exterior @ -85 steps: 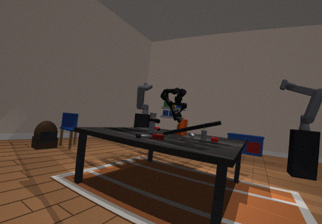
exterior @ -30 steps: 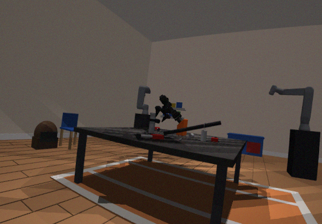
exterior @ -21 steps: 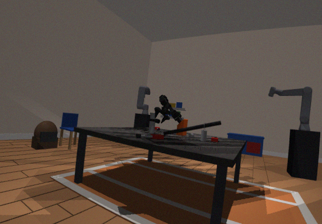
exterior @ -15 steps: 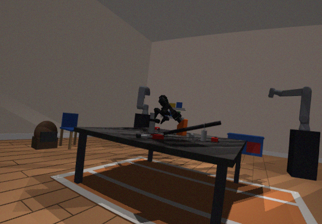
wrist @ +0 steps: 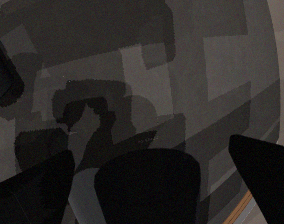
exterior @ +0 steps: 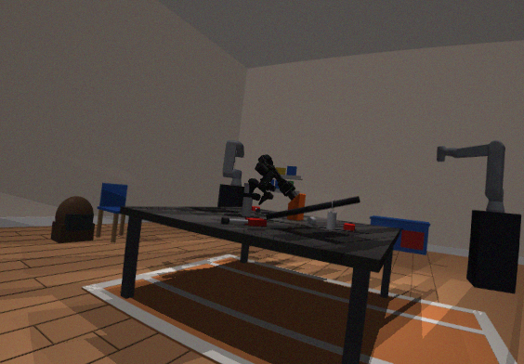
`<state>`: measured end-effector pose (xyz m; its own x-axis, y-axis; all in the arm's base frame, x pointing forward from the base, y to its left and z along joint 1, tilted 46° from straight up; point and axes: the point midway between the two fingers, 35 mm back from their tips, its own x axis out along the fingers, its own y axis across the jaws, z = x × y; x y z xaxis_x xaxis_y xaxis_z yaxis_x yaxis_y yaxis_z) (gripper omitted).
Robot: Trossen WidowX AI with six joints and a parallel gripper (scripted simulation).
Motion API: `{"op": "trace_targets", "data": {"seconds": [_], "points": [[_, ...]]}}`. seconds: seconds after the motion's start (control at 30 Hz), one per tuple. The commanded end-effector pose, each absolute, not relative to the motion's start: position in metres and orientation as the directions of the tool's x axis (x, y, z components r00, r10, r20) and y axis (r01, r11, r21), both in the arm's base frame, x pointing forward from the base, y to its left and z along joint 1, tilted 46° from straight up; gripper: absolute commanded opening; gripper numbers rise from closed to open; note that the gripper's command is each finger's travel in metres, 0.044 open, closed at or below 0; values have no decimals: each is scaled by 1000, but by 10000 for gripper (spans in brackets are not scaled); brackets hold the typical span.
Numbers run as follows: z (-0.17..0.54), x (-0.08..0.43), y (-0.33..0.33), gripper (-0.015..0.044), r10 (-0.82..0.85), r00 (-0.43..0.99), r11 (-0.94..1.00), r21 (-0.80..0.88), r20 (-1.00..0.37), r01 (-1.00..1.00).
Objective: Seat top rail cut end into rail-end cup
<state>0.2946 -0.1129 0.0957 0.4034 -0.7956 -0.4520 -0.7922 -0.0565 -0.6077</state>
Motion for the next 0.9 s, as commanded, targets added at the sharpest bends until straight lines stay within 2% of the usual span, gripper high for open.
{"op": "trace_targets", "data": {"seconds": [0.0,0.4,0.5,0.63,0.87], "points": [[92,294,-116,440,-794,403,-61,-600,-455,-798],[92,294,-116,125,-794,403,-61,-600,-455,-798],[92,294,-116,105,-794,403,-61,-600,-455,-798],[91,291,-115,0,-784,410,-79,-580,-467,-811],[90,287,-114,0,-768,420,-106,-551,-484,-828]]}}
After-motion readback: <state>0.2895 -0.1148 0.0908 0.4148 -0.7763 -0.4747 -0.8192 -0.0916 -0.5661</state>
